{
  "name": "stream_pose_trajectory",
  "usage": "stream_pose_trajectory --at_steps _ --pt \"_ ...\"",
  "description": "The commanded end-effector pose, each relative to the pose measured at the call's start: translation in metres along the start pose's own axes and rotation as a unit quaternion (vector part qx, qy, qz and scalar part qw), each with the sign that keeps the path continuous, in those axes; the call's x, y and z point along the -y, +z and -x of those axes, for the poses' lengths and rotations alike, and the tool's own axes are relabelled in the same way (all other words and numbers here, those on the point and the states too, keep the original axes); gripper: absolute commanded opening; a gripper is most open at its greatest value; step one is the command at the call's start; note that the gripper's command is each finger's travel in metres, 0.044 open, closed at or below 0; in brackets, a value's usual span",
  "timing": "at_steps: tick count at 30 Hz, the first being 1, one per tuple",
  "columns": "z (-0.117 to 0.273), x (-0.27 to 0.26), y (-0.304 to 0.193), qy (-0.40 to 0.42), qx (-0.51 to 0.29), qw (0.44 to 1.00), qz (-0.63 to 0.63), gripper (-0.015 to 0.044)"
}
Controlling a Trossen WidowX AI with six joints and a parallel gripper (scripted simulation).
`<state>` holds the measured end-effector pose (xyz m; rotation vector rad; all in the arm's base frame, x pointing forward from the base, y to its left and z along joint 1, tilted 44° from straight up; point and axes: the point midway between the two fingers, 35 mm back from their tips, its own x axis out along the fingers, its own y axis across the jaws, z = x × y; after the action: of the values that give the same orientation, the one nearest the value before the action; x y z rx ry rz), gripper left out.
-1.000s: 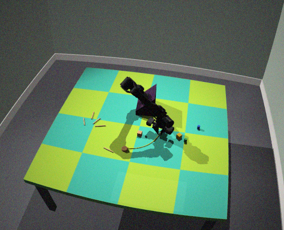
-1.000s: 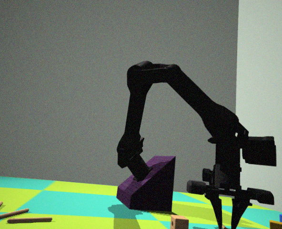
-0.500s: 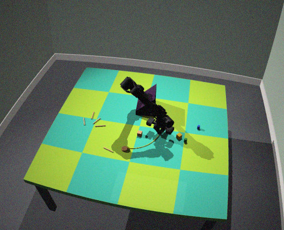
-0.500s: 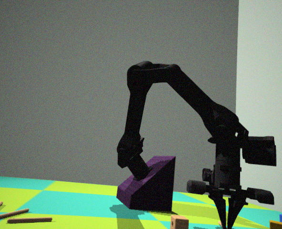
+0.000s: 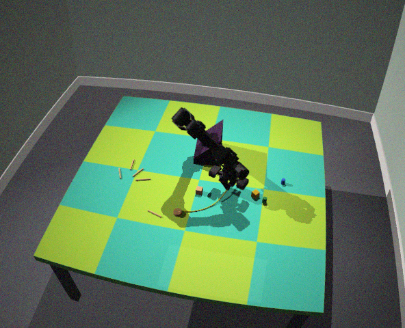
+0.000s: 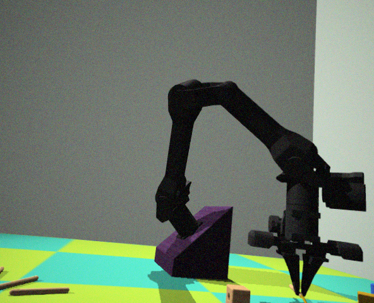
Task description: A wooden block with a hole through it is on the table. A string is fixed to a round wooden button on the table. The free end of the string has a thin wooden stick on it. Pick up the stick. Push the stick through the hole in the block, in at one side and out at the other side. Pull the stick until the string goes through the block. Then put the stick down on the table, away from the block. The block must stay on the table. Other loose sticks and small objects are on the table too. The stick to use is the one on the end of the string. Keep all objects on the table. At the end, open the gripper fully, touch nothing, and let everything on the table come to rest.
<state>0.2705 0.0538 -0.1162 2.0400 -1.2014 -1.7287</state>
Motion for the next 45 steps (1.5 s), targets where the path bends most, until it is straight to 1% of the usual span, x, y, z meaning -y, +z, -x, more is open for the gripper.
stream_pose_trajectory --at_steps 1,29,40,42,45 --pt "0.008 0.002 -0.001 -0.004 0.000 1.000 -0.004 0.0000" --pt "0.044 0.001 0.000 -0.004 0.001 1.000 -0.004 0.0000" --pt "0.041 0.000 0.000 -0.001 -0.001 1.000 0.000 0.0000" --pt "0.041 0.000 0.000 -0.001 -0.001 1.000 -0.013 0.0000" --pt "0.041 0.000 -0.002 -0.002 0.000 0.998 -0.065 0.0000"
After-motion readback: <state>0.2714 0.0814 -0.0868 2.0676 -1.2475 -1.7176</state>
